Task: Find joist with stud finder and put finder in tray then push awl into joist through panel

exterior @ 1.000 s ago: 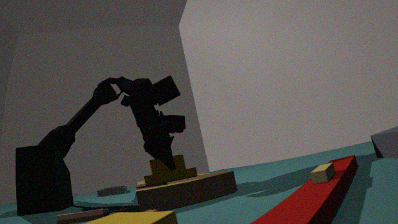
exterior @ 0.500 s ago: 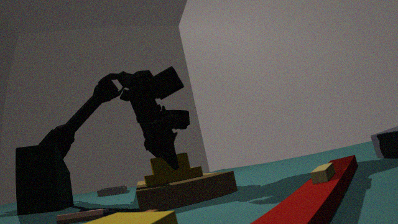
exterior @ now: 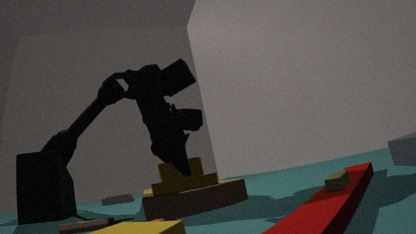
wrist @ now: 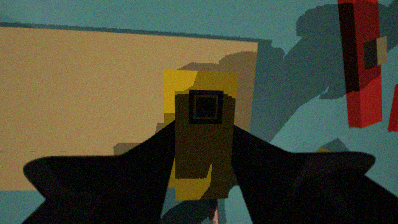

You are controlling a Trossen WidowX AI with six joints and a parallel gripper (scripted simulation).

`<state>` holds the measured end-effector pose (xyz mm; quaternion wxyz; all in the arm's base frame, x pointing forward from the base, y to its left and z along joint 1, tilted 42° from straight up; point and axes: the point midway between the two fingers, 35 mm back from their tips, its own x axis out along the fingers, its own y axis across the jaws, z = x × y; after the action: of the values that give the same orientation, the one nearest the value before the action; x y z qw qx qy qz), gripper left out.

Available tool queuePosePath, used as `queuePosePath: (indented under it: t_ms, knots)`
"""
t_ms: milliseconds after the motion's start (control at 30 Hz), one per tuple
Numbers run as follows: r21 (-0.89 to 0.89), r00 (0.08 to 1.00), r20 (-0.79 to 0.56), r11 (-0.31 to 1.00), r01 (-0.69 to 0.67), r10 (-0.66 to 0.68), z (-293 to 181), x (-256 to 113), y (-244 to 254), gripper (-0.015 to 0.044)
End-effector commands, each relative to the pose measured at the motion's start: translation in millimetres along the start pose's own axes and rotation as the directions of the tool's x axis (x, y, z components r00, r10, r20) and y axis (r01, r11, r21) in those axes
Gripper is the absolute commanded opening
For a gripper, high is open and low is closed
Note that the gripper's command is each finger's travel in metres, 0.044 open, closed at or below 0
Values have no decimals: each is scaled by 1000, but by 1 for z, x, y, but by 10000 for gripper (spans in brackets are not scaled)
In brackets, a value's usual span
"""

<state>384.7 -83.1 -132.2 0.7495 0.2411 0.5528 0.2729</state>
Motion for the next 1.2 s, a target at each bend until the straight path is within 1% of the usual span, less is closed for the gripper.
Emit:
queuePosePath:
  t_ms: [0, 233, 367, 900, 1033, 1167]
  knots:
    - [0, 1000, 0, 1000, 0, 0, 0, 0, 0, 0]
    - [0, 1000, 0, 1000, 0, 0, 0, 0, 0, 0]
    - [0, 1000, 0, 1000, 2, -2, 4, -9, -1, 0]
    - [-1, 1000, -5, 1000, 8, -8, 26, -96, -4, 0]
    - [-4, 1000, -5, 1000, 8, -8, 27, -97, -3, 0]
    - [-43, 1000, -14, 999, 11, -12, 35, -95, 13, 0]
